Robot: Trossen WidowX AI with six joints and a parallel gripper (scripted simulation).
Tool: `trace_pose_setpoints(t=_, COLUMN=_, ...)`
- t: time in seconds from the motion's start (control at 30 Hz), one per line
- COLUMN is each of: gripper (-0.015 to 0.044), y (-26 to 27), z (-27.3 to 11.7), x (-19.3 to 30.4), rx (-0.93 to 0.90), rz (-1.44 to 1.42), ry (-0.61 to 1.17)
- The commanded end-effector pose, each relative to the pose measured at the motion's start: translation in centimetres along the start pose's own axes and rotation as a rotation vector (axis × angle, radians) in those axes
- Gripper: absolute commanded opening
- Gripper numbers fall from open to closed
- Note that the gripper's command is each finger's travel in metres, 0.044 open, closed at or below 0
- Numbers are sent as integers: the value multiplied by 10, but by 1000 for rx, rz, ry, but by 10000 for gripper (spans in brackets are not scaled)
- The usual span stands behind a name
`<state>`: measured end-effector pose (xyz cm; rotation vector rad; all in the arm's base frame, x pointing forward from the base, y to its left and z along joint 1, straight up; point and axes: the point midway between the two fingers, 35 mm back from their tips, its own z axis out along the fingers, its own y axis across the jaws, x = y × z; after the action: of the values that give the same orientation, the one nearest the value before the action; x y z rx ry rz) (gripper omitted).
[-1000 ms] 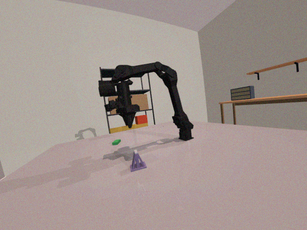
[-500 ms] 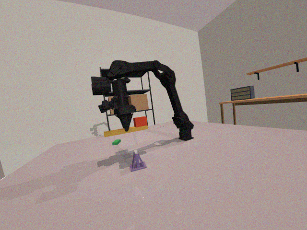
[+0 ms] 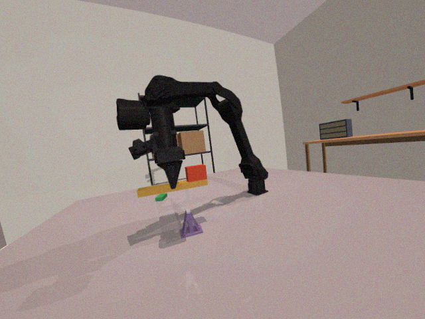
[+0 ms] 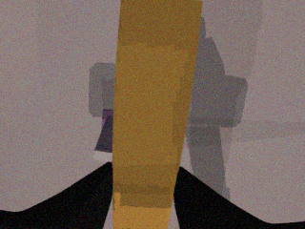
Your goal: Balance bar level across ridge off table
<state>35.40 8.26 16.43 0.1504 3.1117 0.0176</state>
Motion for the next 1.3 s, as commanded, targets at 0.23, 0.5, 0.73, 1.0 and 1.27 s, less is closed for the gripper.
trace_pose_setpoints(t=0.23, gripper=0, y=29, z=2, x=-2, rx=-1, rz=53, ry=-5)
trace_pose_setpoints(t=0.5, gripper=0, y=31, z=13, x=-3, rx=-1, rz=53, ry=-5)
trace_pose_setpoints(t=0.73, gripper=0, y=30, z=24, x=-3, rx=-1, rz=53, ry=-5)
trace_pose_setpoints(t=1.0, gripper=0, y=29, z=37, x=-2, rx=-1, rz=54, ry=-5)
trace_pose_setpoints(t=1.27, gripper=0, y=28, z=44, x=-2, rx=-1, rz=54, ry=-5)
